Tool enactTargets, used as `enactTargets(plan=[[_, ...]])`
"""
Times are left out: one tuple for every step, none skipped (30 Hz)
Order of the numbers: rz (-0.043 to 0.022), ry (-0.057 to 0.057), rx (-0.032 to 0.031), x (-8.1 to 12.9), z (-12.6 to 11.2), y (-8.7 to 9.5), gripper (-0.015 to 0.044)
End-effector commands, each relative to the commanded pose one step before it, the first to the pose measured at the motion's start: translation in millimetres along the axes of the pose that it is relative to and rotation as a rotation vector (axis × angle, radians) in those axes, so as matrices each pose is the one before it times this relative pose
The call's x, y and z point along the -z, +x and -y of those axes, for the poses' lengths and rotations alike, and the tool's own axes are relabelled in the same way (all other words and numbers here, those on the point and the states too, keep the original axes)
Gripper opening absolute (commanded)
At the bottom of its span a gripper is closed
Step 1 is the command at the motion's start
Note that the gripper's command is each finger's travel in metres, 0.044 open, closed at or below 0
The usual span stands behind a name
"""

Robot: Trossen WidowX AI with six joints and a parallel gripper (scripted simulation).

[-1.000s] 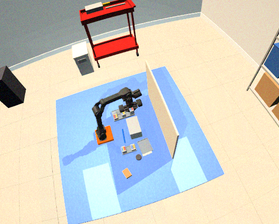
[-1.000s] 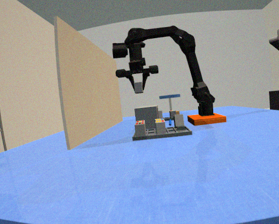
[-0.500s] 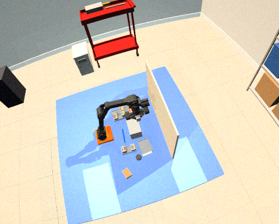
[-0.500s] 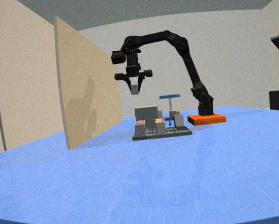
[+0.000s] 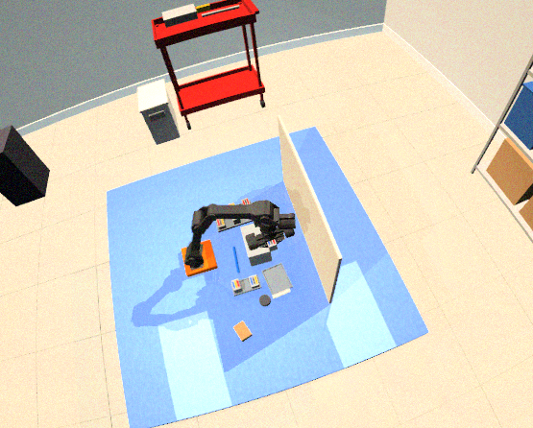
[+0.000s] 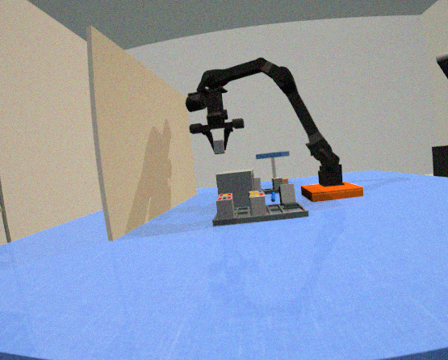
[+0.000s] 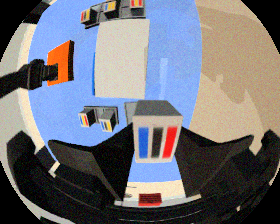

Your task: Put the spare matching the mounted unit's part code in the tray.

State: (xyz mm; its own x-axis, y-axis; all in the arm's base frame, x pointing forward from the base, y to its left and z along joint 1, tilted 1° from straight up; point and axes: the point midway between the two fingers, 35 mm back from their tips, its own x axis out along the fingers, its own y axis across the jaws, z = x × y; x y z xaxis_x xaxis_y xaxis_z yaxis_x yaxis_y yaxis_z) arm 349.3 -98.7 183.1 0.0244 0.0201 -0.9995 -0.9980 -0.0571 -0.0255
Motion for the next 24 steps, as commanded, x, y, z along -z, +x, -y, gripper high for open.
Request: enactTargets(plan=[[-0.00947,-0.0125,0.00095,24.21,-2.75,-1.13,0.0],[-0.00052,-0.003,-0.00129,6.56,-1.41,0.42,0.0],[-0.00047,-0.003,-0.0013,6.55,-1.55,0.43,0.0],[-0.00042,-0.003,-0.00131,6.53,-1.7,0.45,0.0],[-0.00036,-0.003,-0.00132,6.51,-1.85,0.46,0.0],[-0.00031,-0.003,-0.00133,6.49,-2.0,0.47,0.0],[-0.00026,-0.003,-0.00133,6.47,-2.15,0.49,0.0],[-0.00021,-0.003,-0.00133,6.44,-2.3,0.5,0.0],[-0.00013,-0.0025,-0.00111,5.32,-2.03,0.43,0.0],[-0.00006,-0.0015,-0.00067,3.18,-1.27,0.26,0.0],[-0.00002,-0.0005,-0.00022,1.06,-0.43,0.09,0.0],[0.0,0.0,0.0,0.0,0.0,0.0,0.0],[-0.00004,0.0,-0.00001,0.56,-0.15,-0.01,0.0],[0.0,0.0,0.0,0.02,0.03,0.11,0.0],[0.0,0.0,0.00001,0.06,0.08,0.34,0.0],[-0.00001,0.0,0.00001,0.09,0.13,0.58,0.0],[-0.00001,0.0,0.00001,0.11,0.16,0.69,0.0],[-0.00001,0.0,0.00001,0.11,0.16,0.69,0.0],[-0.00001,0.0,0.00001,0.11,0.16,0.69,0.0],[-0.00001,0.0,0.00001,0.11,0.15,0.69,0.0],[-0.00001,0.0,0.00001,0.11,0.15,0.69,0.0],[-0.00001,0.0,0.00001,0.1,0.15,0.69,0.0],[-0.00001,0.0,0.00001,0.1,0.15,0.7,0.0],[-0.00001,0.0,0.00001,0.1,0.15,0.7,0.0]])
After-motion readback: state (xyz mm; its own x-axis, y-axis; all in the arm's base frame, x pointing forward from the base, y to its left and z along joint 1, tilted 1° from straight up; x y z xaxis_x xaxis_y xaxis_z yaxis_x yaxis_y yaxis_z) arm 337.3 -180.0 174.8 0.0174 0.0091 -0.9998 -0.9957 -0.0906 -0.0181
